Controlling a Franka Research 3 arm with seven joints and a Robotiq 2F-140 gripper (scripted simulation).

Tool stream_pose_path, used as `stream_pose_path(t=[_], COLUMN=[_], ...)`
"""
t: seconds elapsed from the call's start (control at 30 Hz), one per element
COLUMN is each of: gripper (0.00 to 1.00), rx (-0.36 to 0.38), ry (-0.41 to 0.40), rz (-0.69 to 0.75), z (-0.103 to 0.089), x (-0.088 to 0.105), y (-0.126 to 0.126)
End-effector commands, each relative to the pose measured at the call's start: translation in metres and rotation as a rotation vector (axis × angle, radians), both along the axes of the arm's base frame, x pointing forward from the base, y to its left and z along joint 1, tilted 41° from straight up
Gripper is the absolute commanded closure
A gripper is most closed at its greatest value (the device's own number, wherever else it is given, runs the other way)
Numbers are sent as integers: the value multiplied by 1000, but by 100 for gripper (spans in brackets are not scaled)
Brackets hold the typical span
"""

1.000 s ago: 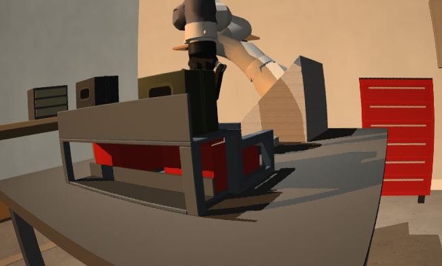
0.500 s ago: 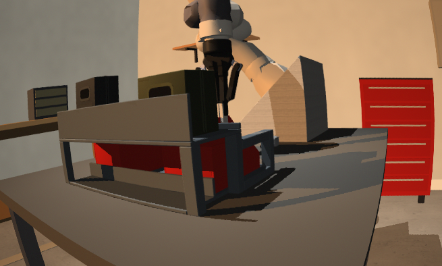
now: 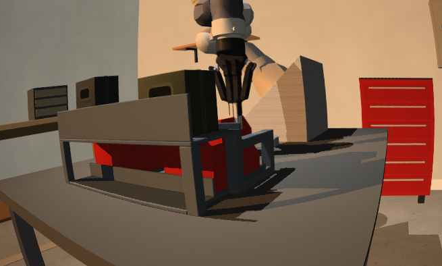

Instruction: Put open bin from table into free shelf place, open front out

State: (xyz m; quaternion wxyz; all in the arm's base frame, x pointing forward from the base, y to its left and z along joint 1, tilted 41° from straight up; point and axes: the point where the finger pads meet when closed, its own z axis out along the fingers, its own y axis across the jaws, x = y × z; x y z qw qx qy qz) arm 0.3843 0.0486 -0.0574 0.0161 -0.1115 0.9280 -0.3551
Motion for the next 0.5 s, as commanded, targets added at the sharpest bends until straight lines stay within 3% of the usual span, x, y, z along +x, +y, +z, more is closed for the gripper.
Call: stream_pose_path(t=[0.0,0.47], gripper=[100,100], rx=[11,12], ry=[-24,-24], rz=[-19,-20], z=[-3,-4], x=[1,0], y=[7,9])
